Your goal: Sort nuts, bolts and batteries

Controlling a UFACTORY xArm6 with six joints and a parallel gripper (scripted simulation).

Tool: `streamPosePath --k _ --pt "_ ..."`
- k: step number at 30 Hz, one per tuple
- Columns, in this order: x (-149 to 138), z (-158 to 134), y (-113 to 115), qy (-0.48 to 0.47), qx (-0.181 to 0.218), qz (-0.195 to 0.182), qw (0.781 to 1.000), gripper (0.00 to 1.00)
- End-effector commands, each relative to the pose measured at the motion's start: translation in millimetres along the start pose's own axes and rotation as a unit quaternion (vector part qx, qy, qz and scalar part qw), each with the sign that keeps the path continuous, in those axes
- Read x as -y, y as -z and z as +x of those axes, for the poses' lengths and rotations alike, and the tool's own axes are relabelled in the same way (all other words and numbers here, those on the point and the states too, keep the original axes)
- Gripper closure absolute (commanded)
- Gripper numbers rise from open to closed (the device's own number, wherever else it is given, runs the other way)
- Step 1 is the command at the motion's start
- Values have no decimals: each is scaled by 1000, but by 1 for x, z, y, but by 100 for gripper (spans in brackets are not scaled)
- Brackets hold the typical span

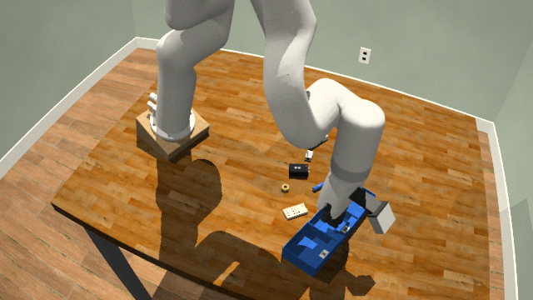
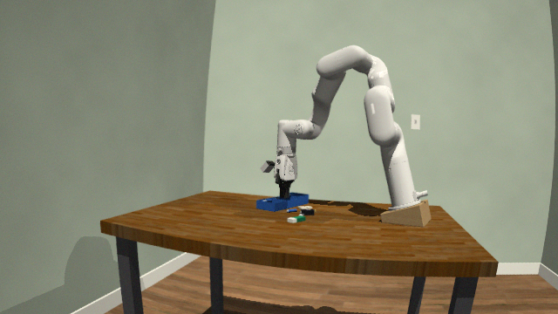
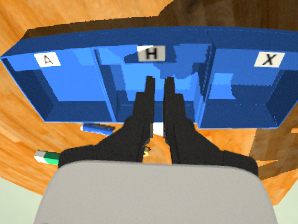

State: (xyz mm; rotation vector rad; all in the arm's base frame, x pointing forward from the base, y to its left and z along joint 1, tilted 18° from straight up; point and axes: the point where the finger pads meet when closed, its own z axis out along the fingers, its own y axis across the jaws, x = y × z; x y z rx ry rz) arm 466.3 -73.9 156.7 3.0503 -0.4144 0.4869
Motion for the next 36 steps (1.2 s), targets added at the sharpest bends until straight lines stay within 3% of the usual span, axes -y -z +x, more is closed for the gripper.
streamPosePath --k 1,7,13,20,36 --pt "0 1 9 0 -2 0 1000 93" --pt "0 1 13 0 -2 0 1000 93" --pt "0 1 36 0 -2 0 1000 93" --pt "0 1 36 0 -2 0 1000 93" --pt "70 -3 36 0 -2 1 1000 93"
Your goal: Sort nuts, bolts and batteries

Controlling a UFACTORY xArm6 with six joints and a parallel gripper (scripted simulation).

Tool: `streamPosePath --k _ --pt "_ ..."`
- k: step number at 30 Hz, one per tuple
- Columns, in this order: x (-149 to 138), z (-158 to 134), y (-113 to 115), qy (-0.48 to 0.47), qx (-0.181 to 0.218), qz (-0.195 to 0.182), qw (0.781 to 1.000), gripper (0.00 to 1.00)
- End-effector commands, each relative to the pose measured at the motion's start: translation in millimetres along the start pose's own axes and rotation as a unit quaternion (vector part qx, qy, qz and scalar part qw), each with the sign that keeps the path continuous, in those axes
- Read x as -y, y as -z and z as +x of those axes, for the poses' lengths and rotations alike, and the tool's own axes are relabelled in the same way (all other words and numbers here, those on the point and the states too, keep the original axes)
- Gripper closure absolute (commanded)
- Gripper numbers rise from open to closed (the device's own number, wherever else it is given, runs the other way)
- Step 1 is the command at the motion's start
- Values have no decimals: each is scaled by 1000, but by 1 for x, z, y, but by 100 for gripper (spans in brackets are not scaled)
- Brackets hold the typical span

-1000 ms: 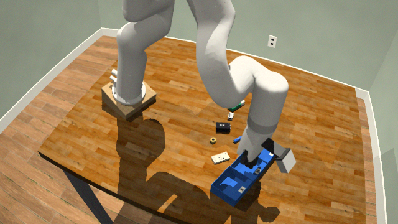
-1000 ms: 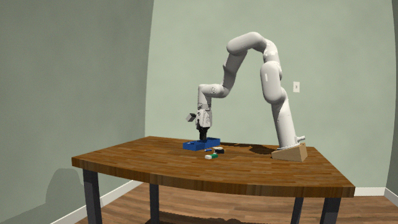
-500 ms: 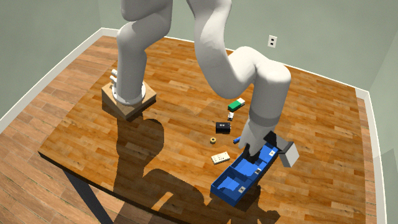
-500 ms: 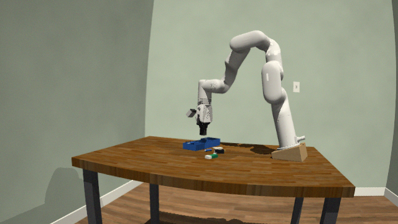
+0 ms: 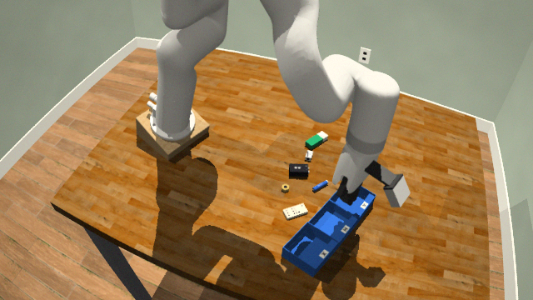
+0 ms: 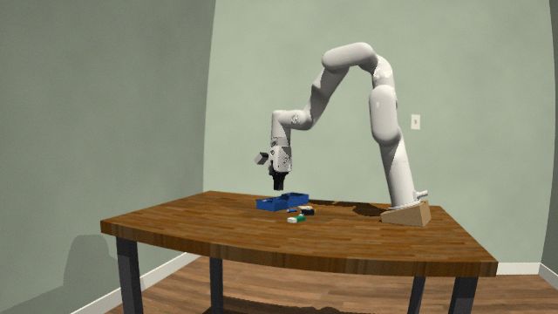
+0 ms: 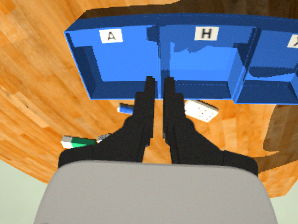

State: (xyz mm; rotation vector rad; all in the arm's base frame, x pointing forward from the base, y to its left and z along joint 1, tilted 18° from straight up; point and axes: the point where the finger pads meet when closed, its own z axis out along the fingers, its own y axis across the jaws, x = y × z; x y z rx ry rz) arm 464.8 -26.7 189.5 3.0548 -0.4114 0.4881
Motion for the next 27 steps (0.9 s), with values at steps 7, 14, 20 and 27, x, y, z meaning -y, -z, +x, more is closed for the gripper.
streamPosePath --k 7,14,20,27 --pt "39 0 1 -1 -2 -2 1000 93" --pt "39 0 -7 -1 -2 -2 1000 93" --pt "38 0 -23 -1 -2 -2 1000 93" --pt "38 0 -36 -1 -2 -2 1000 93"
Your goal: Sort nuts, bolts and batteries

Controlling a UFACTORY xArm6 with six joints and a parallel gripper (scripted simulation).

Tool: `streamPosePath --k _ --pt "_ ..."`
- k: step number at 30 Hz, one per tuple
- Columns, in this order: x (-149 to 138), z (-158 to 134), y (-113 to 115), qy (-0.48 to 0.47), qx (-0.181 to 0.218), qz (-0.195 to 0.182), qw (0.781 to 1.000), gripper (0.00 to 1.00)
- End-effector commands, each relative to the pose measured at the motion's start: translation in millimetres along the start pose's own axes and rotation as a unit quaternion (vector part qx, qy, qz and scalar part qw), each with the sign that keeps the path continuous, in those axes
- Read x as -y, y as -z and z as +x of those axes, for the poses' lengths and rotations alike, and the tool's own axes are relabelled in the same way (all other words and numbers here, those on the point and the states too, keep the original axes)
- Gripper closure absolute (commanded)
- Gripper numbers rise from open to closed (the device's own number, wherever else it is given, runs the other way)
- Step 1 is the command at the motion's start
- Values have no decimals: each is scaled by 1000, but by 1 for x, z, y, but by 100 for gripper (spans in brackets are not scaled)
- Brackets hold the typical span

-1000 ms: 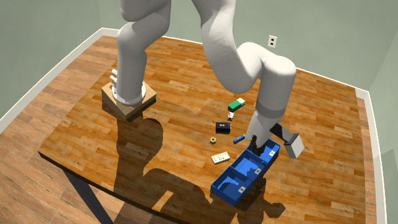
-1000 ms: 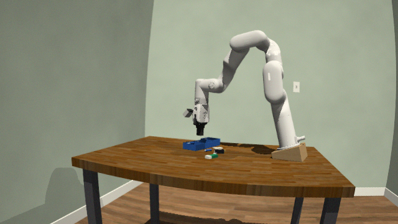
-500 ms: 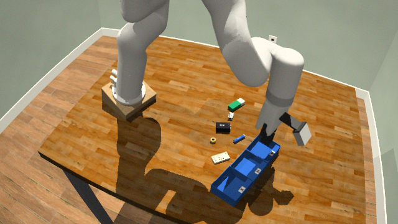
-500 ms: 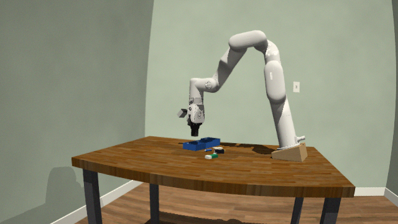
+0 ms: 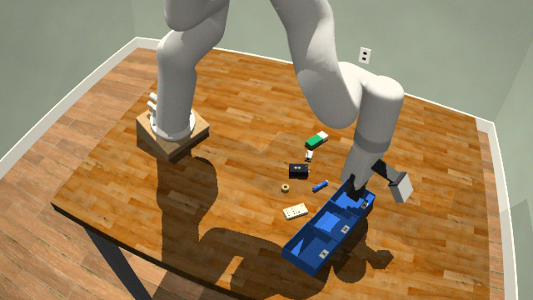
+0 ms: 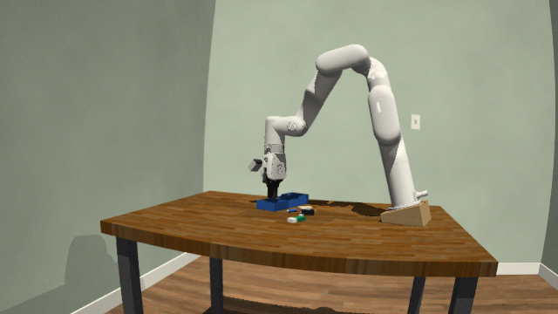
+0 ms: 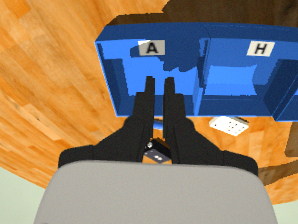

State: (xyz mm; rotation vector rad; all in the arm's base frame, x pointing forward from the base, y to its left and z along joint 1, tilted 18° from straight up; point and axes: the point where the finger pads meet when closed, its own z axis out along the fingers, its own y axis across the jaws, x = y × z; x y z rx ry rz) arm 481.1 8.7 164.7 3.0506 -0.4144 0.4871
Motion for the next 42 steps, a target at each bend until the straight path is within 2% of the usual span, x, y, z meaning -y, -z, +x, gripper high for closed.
streamPosePath --k 1,6,42 --pt "1 2 -13 0 -2 0 1000 93" --pt "1 2 -25 0 -2 0 1000 93" --pt "1 2 -25 0 -2 0 1000 93"
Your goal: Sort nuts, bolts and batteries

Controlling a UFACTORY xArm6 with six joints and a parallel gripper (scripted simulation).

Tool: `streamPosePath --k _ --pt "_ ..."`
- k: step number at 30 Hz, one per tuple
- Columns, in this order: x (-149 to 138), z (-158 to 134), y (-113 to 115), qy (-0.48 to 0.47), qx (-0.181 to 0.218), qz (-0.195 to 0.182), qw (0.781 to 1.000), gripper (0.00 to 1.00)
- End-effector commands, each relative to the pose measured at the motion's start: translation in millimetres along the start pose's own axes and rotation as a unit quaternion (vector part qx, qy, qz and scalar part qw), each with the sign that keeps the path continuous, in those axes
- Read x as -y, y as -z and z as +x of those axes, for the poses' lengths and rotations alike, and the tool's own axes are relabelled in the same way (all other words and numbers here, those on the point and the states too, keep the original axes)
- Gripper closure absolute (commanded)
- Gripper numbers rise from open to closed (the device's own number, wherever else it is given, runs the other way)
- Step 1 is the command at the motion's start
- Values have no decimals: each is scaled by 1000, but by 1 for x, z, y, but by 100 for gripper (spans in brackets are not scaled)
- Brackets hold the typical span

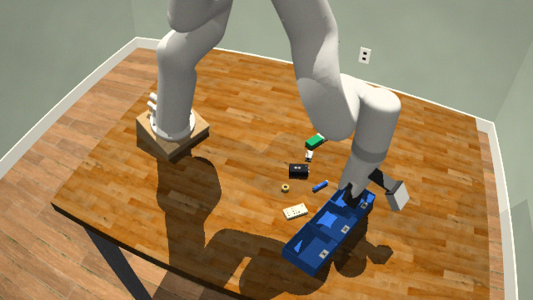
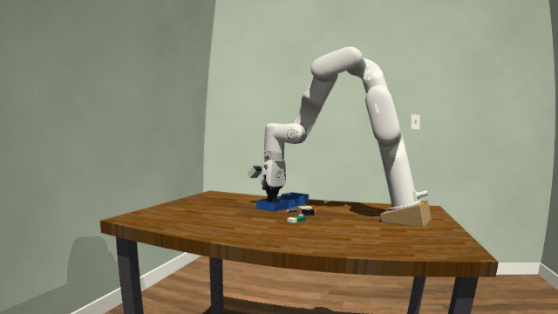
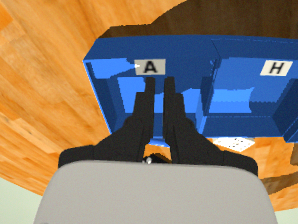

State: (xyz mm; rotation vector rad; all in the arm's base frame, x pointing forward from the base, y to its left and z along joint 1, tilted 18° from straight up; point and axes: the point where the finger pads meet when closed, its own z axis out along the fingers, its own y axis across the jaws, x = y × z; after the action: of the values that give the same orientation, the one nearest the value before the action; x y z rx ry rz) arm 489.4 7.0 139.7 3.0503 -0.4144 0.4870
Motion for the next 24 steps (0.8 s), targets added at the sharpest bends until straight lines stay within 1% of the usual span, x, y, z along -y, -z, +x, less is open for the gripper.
streamPosePath --k 1,13,24 --pt "0 1 1 0 -2 1 1000 93" --pt "0 1 1 0 -2 1 1000 93" --pt "0 1 13 0 -2 1 1000 93"
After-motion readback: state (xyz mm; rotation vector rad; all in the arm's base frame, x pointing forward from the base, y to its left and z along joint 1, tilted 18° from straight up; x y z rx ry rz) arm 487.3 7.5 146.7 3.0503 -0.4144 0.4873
